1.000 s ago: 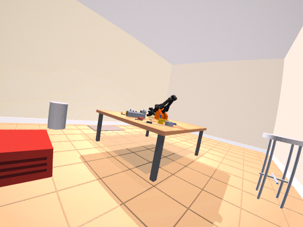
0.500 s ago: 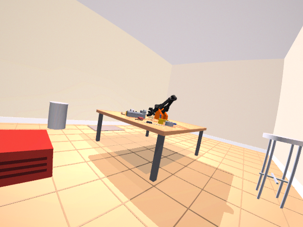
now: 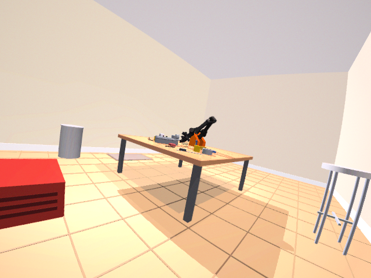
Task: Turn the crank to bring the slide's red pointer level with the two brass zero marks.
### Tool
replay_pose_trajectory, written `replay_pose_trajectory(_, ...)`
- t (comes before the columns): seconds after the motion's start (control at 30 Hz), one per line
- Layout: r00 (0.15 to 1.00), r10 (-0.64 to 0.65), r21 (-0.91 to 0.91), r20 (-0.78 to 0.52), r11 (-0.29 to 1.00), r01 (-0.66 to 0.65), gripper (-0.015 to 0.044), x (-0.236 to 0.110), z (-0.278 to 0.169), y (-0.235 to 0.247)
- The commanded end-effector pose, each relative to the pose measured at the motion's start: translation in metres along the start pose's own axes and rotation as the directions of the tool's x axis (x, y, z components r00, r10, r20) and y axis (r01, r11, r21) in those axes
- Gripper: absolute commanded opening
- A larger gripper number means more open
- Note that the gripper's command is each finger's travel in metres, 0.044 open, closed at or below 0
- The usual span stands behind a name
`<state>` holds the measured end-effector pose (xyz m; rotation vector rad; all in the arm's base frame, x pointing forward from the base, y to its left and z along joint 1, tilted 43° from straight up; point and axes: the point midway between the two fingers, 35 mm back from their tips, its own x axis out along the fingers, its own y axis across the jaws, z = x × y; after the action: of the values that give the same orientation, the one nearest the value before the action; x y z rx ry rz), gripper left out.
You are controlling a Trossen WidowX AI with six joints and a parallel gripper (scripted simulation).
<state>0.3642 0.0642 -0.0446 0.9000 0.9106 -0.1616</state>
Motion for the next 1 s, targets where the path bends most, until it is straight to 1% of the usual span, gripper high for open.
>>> replay_pose_trajectory(0.0, 1.000, -0.025, 0.005, -0.006, 1.000, 0.025, 0.0000, 0.0021, -0.0022, -0.0087)
replay_pose_trajectory(0.97, 1.000, -0.025, 0.005, -0.006, 1.000, 0.025, 0.0000, 0.0022, -0.0023, -0.0114)
